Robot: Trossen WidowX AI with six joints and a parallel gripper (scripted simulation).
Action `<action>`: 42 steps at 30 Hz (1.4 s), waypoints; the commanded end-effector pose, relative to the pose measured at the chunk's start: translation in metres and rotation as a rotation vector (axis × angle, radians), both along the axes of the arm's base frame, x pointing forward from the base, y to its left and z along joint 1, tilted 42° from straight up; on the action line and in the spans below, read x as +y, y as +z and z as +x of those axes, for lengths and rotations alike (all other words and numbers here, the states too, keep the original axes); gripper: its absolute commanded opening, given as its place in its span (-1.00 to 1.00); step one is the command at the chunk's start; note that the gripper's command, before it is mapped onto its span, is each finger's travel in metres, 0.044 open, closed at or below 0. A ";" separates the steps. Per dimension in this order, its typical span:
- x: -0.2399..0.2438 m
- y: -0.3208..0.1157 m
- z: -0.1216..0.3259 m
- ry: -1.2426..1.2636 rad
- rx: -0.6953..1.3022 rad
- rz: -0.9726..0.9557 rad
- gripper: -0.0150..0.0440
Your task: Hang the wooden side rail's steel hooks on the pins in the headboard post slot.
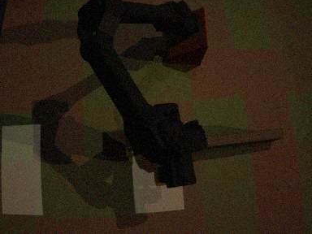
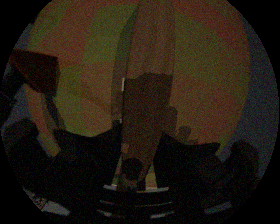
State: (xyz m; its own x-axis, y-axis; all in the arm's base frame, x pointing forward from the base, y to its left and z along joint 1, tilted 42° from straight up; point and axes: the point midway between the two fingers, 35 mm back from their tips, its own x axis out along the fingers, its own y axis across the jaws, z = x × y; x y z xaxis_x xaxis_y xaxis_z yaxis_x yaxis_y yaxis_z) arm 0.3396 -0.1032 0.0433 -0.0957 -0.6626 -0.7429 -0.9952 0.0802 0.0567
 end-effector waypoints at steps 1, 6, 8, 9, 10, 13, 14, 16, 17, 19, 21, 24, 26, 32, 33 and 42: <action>0.001 0.005 0.002 0.008 -0.012 -0.003 -0.49; 0.001 0.005 0.003 0.008 -0.012 -0.003 -0.49; 0.001 0.006 0.003 0.008 -0.012 -0.003 -0.49; 0.001 0.006 0.003 0.008 -0.012 -0.003 -0.49; 0.001 0.006 0.003 0.008 -0.012 -0.003 -0.49; 0.001 0.006 0.004 0.008 -0.012 -0.003 -0.49; 0.001 0.006 0.004 0.008 -0.012 -0.003 -0.49; 0.001 0.007 0.004 0.008 -0.012 -0.003 -0.49; 0.000 0.007 0.004 0.008 -0.012 -0.003 -0.49; 0.000 0.007 0.004 0.008 -0.012 -0.003 -0.49; 0.000 0.007 0.004 0.008 -0.012 -0.003 -0.49; 0.000 0.007 0.005 0.008 -0.012 -0.003 -0.49; 0.000 0.007 0.005 0.008 -0.012 -0.003 -0.49; -0.001 0.007 0.004 0.008 -0.012 -0.003 -0.49; -0.001 0.007 0.004 0.008 -0.012 -0.003 -0.49; -0.002 0.008 0.003 0.008 -0.012 -0.003 -0.49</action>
State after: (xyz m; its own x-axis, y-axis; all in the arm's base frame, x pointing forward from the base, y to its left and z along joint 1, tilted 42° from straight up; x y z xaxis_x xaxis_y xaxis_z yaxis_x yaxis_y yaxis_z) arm 0.3399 -0.1063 0.0461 -0.0987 -0.6623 -0.7427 -0.9949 0.0805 0.0605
